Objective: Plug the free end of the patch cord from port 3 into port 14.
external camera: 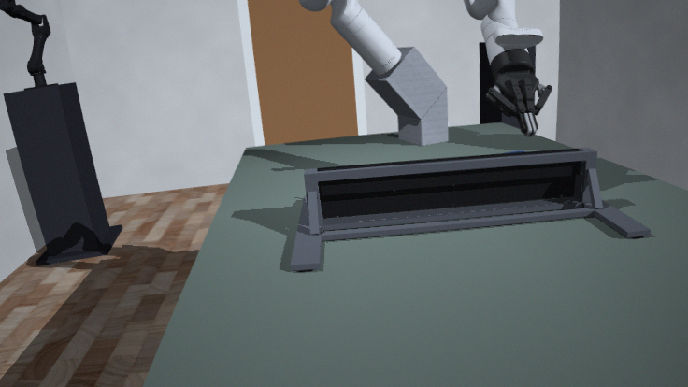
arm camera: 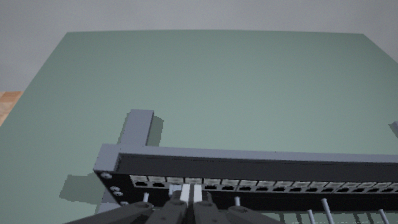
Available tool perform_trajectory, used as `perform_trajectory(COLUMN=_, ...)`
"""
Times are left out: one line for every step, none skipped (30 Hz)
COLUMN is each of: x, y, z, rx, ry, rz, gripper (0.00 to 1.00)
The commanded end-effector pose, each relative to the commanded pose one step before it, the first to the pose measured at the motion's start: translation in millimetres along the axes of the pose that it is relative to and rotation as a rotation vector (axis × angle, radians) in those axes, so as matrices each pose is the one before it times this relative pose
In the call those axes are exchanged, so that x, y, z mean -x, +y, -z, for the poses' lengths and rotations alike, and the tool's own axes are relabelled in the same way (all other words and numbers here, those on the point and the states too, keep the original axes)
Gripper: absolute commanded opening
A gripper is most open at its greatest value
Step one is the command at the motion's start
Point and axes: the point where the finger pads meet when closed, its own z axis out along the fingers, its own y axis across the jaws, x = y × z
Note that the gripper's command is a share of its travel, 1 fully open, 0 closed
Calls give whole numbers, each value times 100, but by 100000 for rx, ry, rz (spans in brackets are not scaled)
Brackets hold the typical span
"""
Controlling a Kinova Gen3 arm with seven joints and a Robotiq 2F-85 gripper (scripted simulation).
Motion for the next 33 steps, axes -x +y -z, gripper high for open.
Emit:
perform_trajectory(x=-117, y=-54, z=61, rx=-114, ry=178, rz=-88, gripper=0)
perform_trajectory(x=-2, y=-1, z=1, rx=0, ry=2, rz=0, gripper=0)
perform_trajectory(x=-2, y=-1, z=1, rx=0, ry=2, rz=0, gripper=0)
perform_trajectory(x=-1, y=0, z=1, rx=0, ry=1, rz=0, gripper=0)
perform_trajectory(x=-1, y=0, z=1, rx=0, ry=1, rz=0, gripper=0)
perform_trajectory(x=0, y=0, z=0, rx=0, ry=0, rz=0, gripper=0)
perform_trajectory(x=0, y=0, z=0, rx=0, ry=0, rz=0, gripper=0)
perform_trajectory(x=-1, y=0, z=1, rx=0, ry=1, rz=0, gripper=0)
perform_trajectory(x=-1, y=0, z=1, rx=0, ry=1, rz=0, gripper=0)
perform_trajectory(x=-1, y=0, z=1, rx=0, ry=1, rz=0, gripper=0)
perform_trajectory(x=-1, y=0, z=1, rx=0, ry=1, rz=0, gripper=0)
perform_trajectory(x=-1, y=0, z=0, rx=0, ry=1, rz=0, gripper=0)
perform_trajectory(x=0, y=0, z=0, rx=0, ry=0, rz=0, gripper=0)
perform_trajectory(x=0, y=0, z=0, rx=0, ry=0, rz=0, gripper=0)
perform_trajectory(x=0, y=0, z=0, rx=0, ry=0, rz=0, gripper=0)
perform_trajectory(x=0, y=0, z=0, rx=0, ry=0, rz=0, gripper=0)
perform_trajectory(x=0, y=0, z=0, rx=0, ry=0, rz=0, gripper=0)
perform_trajectory(x=0, y=0, z=0, rx=0, ry=0, rz=0, gripper=0)
perform_trajectory(x=0, y=0, z=0, rx=0, ry=0, rz=0, gripper=0)
perform_trajectory(x=0, y=0, z=0, rx=0, ry=0, rz=0, gripper=0)
perform_trajectory(x=0, y=0, z=0, rx=0, ry=0, rz=0, gripper=0)
perform_trajectory(x=0, y=0, z=0, rx=0, ry=0, rz=0, gripper=0)
perform_trajectory(x=0, y=0, z=0, rx=0, ry=0, rz=0, gripper=0)
perform_trajectory(x=0, y=0, z=0, rx=0, ry=0, rz=0, gripper=0)
perform_trajectory(x=0, y=0, z=0, rx=0, ry=0, rz=0, gripper=0)
perform_trajectory(x=0, y=0, z=0, rx=0, ry=0, rz=0, gripper=0)
perform_trajectory(x=0, y=0, z=0, rx=0, ry=0, rz=0, gripper=0)
perform_trajectory(x=0, y=0, z=0, rx=0, ry=0, rz=0, gripper=0)
perform_trajectory(x=0, y=0, z=6, rx=0, ry=0, rz=0, gripper=0)
perform_trajectory(x=0, y=0, z=40, rx=0, ry=0, rz=0, gripper=0)
perform_trajectory(x=0, y=0, z=102, rx=0, ry=0, rz=-1, gripper=0)
perform_trajectory(x=0, y=0, z=184, rx=0, ry=0, rz=0, gripper=0)
perform_trajectory(x=0, y=0, z=280, rx=0, ry=0, rz=0, gripper=0)
